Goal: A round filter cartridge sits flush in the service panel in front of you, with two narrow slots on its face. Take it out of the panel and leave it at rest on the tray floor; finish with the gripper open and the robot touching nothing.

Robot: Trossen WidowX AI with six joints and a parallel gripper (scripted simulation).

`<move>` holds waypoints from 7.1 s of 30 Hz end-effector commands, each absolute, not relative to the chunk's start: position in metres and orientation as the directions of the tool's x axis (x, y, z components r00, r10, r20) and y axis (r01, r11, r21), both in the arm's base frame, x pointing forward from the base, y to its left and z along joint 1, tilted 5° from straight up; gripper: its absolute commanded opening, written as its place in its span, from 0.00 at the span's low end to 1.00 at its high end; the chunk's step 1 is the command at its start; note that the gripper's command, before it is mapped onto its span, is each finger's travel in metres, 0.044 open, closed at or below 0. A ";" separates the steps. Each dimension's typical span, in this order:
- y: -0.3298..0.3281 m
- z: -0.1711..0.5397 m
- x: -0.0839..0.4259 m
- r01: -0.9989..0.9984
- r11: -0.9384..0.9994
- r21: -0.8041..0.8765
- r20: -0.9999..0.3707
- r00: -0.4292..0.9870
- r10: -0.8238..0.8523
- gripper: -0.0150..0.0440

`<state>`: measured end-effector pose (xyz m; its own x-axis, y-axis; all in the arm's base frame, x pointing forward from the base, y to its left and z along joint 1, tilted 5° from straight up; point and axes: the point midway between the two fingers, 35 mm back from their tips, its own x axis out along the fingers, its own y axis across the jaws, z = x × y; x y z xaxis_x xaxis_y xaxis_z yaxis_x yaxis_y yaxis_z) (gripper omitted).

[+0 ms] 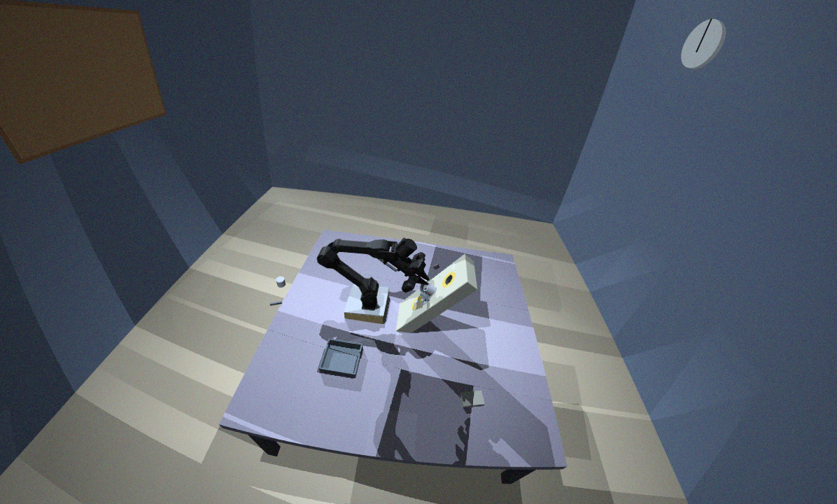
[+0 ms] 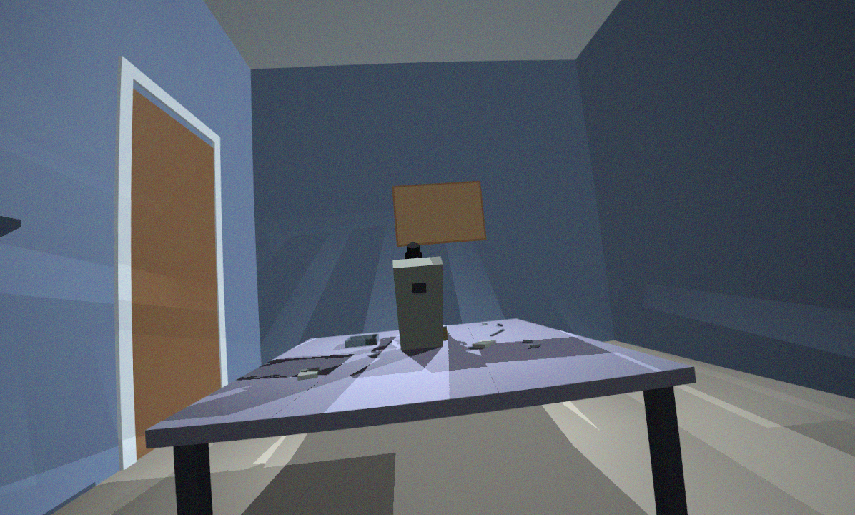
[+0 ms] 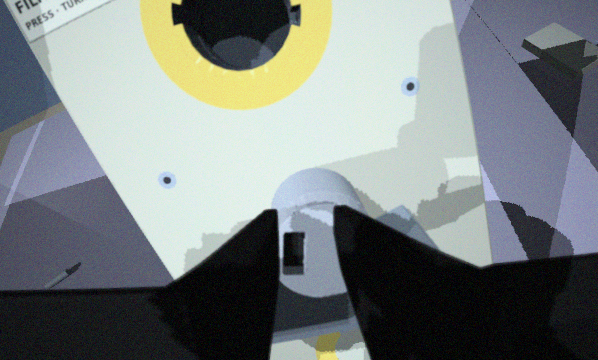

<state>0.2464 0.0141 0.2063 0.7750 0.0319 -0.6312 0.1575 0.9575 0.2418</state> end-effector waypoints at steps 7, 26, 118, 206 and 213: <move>0.016 0.268 0.284 0.160 0.955 0.248 -0.620 0.784 0.030 0.41; 0.017 0.334 0.284 0.146 0.965 0.219 -0.644 0.765 0.031 0.86; 0.013 0.277 0.244 -0.040 0.999 -0.009 -0.893 0.450 0.010 0.25; -0.256 0.202 0.099 0.950 0.304 -0.070 -0.856 0.099 -0.507 0.25; -0.267 0.181 0.069 0.978 0.196 -0.070 -0.852 0.044 -0.522 0.25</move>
